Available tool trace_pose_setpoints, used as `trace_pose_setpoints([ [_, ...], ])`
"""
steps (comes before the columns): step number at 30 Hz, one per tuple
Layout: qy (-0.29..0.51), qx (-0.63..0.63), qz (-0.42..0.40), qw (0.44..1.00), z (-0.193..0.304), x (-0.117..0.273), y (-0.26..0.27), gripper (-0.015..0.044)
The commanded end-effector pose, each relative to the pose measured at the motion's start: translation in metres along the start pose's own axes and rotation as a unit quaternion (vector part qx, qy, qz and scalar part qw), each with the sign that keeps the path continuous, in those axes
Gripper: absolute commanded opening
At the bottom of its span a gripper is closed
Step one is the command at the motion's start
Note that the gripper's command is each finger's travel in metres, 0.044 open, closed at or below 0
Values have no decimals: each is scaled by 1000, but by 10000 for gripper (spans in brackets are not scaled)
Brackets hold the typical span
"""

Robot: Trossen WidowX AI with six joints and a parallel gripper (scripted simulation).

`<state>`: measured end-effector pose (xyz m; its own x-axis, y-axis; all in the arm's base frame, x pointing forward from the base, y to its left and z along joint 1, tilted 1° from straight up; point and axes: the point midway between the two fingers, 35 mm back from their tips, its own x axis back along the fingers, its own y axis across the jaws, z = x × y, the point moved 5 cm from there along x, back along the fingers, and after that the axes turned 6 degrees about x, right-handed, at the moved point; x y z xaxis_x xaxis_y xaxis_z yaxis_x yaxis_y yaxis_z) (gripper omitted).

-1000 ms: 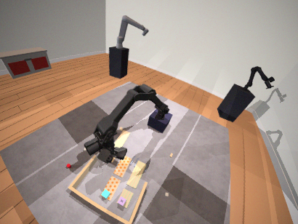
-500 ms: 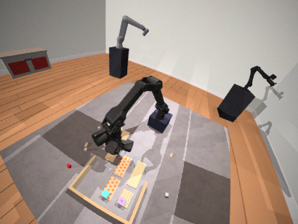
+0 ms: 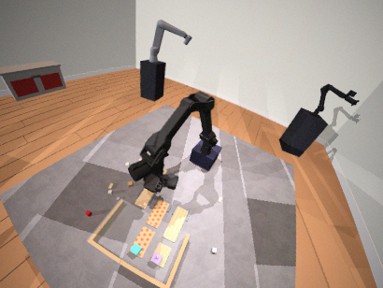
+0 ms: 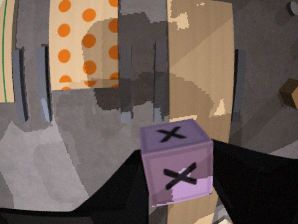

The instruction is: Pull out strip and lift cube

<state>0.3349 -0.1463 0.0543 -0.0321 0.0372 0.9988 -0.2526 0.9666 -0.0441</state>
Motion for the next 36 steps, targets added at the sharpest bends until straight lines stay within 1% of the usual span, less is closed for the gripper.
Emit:
trace_pose_setpoints([
  [1,3,-2,0,1000,13,-1,10,0],
  [14,5,-2,-1,1000,48,-4,38,0],
  [18,5,-2,-1,1000,49,0,38,0],
  [23,4,-2,-1,1000,48,31,38,0],
  [36,4,-2,-1,1000,48,32,38,0],
])
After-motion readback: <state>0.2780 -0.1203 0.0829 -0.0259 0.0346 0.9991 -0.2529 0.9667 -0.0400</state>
